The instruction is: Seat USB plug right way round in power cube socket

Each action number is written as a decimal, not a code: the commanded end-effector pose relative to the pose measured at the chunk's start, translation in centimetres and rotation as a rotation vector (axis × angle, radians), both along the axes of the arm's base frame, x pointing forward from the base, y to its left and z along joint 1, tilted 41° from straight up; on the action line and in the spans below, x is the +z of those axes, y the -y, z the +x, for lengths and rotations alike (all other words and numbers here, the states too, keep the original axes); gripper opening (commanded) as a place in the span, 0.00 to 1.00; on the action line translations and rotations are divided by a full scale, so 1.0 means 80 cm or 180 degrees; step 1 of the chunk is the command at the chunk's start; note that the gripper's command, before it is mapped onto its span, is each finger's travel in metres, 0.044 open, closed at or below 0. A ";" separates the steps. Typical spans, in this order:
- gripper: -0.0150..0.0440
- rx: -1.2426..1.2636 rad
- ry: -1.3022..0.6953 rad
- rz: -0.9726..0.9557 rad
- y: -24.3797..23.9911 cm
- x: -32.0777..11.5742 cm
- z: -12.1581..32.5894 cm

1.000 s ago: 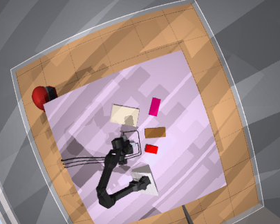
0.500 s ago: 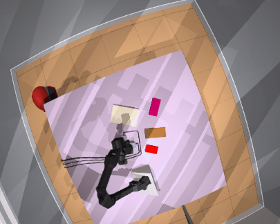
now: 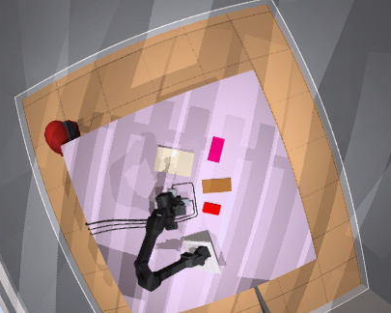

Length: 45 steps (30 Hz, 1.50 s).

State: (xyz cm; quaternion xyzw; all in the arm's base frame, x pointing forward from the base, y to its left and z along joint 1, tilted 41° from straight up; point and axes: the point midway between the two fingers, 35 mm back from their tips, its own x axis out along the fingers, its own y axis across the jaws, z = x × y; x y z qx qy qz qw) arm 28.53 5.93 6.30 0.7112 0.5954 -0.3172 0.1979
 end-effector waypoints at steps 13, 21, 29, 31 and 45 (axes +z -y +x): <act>0.25 -0.0001 -0.0012 0.0011 -0.003 -0.002 0.000; 0.25 -0.0001 -0.0012 0.0011 -0.004 -0.003 0.000; 0.25 -0.0001 -0.0012 0.0011 -0.005 -0.004 0.000; 0.25 -0.0001 -0.0012 0.0011 -0.005 -0.004 0.000; 0.25 -0.0001 -0.0012 0.0011 -0.005 -0.005 0.000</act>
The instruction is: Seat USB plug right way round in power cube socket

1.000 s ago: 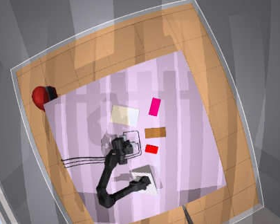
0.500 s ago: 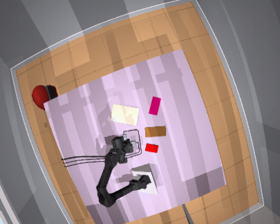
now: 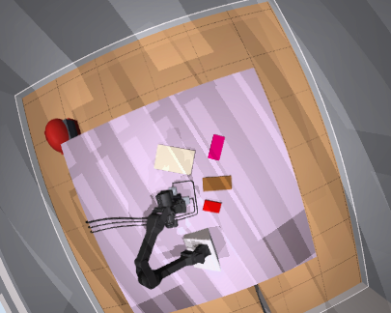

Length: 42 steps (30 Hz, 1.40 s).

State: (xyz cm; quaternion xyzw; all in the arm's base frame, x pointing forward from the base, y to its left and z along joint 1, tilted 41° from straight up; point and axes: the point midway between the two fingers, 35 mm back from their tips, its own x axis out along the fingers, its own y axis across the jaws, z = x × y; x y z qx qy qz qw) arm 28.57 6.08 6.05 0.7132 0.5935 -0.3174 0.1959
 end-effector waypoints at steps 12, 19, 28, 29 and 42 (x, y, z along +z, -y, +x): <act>0.25 0.0019 -0.0009 0.0005 -0.003 -0.002 -0.001; 0.25 0.0019 -0.0009 0.0005 -0.003 -0.002 -0.001; 0.42 0.0002 0.0003 0.0000 0.000 0.000 0.000; 0.42 0.0002 0.0003 0.0000 0.000 0.000 0.000; 0.42 0.0002 0.0003 0.0000 0.000 0.000 0.000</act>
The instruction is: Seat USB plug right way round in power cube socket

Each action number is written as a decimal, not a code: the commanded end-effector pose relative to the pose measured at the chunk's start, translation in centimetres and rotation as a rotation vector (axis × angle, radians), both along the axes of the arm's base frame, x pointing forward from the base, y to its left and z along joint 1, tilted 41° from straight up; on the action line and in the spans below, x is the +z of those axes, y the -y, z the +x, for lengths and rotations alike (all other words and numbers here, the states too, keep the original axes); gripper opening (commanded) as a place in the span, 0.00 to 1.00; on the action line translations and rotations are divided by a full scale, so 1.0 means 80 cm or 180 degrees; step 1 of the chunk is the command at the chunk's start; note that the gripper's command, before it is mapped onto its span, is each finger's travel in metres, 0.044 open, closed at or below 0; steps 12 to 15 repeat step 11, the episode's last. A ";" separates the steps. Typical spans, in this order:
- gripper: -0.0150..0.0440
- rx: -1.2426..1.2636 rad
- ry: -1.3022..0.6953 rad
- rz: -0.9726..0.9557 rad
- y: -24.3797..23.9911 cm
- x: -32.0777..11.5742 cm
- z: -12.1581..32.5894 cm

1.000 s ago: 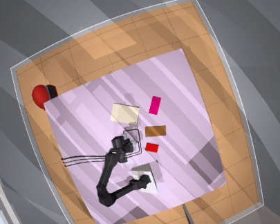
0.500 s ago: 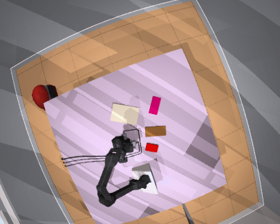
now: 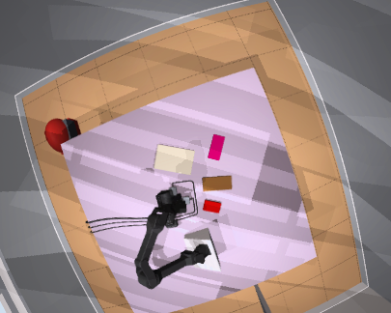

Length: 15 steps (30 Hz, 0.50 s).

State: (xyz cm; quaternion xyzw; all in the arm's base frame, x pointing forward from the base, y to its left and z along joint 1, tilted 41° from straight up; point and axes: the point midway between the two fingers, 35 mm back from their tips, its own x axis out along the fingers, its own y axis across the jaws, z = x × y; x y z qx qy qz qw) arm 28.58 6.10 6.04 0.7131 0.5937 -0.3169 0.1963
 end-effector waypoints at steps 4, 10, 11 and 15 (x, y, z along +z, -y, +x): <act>0.42 0.0000 0.0000 0.0000 0.003 0.004 0.000; 0.42 0.0000 0.0000 -0.0001 0.008 0.009 -0.001; 0.42 0.0000 0.0000 -0.0001 0.009 0.010 -0.001; 0.42 0.0000 0.0000 -0.0001 0.009 0.010 -0.001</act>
